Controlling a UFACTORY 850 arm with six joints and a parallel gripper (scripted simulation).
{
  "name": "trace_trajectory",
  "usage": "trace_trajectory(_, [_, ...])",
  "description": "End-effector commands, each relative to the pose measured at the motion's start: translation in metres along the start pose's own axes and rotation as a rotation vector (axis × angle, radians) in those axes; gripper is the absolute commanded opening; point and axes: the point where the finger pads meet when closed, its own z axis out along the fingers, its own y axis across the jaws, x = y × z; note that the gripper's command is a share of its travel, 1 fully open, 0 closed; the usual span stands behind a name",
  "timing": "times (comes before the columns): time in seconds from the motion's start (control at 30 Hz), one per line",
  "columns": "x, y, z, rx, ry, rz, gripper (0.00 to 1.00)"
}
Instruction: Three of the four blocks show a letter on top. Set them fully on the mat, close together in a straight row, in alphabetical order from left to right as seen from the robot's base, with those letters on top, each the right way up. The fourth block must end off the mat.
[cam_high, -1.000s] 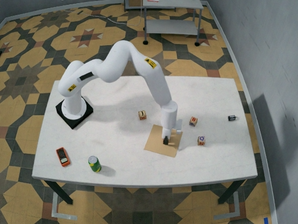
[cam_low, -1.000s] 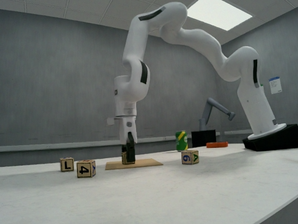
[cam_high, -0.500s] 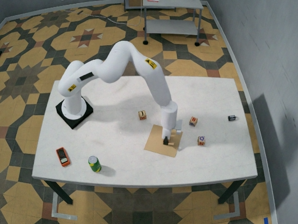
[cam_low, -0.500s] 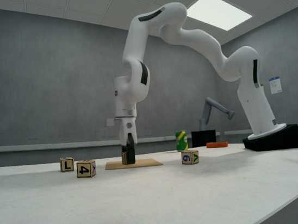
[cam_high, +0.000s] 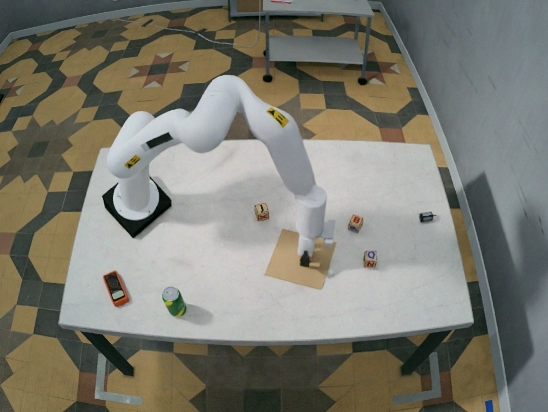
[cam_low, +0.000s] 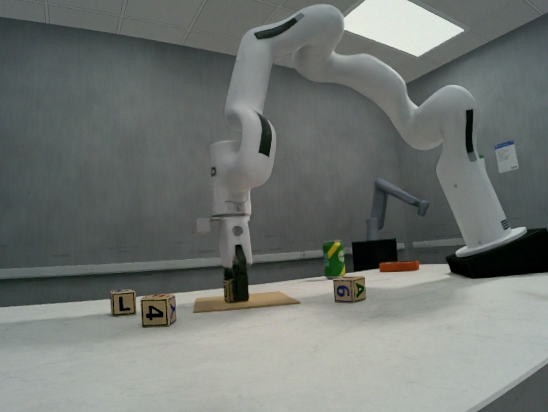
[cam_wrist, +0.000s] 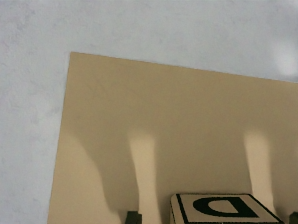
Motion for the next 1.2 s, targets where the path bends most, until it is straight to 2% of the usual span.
trace_trajectory(0.0, [0.0010, 0.0001, -0.0008, 0.000, 0.002, 0.000, 0.87])
trace_trajectory(0.2, [0.0010, 0.0001, -0.0008, 0.000, 0.002, 0.000, 0.87])
trace_trajectory(0.23, [0.0010, 0.0001, -0.0008, 0.000, 0.002, 0.000, 0.65])
trace_trajectory(0.77, [0.0010, 0.0001, -0.0008, 0.000, 0.002, 0.000, 0.65])
trace_trajectory(0.8, [0.0010, 0.0001, -0.0008, 0.000, 0.002, 0.000, 0.44])
trace_trajectory(1.17, [0.0010, 0.0001, -0.0008, 0.000, 0.002, 0.000, 0.44])
